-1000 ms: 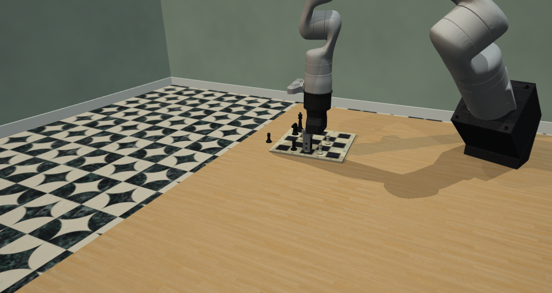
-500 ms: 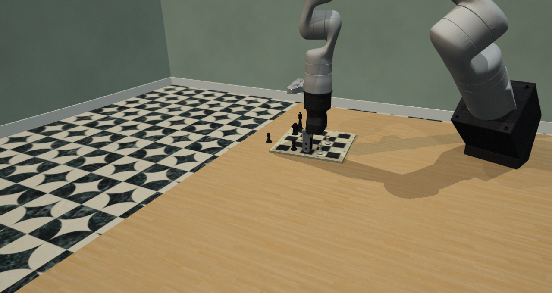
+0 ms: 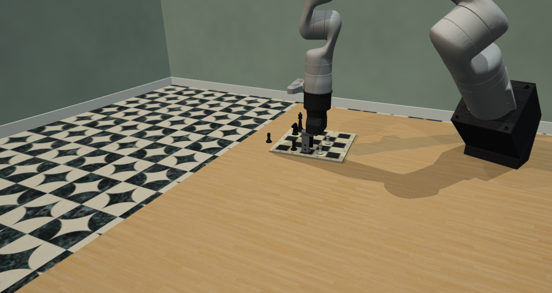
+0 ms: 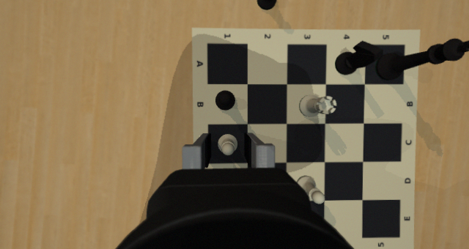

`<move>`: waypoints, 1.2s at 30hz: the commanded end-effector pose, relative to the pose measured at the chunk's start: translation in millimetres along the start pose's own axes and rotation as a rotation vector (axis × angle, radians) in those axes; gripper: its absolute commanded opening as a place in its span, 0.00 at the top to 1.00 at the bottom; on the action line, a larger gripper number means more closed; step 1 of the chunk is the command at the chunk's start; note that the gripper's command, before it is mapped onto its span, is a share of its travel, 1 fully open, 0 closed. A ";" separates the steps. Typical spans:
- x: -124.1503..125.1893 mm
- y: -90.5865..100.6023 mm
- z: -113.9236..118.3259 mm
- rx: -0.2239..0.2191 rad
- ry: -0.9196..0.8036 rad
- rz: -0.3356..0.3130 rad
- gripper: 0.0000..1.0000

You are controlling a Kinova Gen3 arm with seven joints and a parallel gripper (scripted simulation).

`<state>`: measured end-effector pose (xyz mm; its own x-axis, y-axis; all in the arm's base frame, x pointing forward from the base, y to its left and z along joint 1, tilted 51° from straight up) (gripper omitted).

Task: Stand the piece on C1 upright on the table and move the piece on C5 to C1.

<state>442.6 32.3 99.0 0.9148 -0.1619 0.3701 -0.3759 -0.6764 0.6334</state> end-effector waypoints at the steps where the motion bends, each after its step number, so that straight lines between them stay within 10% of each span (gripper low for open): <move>1: 0.3 0.6 0.4 -0.001 0.000 0.001 0.32; 35: 0.2 90.5 0.3 -0.001 0.000 0.001 0.32; 36: 0.2 90.5 0.3 -0.001 0.000 0.001 0.00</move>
<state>408.4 -26.3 154.9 0.9162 -0.1604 0.3671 -0.3720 -0.6807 0.6311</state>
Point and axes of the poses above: the point where the finger pads meet when closed, its own y axis back along the fingers, its own z axis across the jaws, x = y × z, the point moved 3 cm from there along y, back along the fingers, and after that the axes turned 2 degrees about y, right-handed, at the moved point
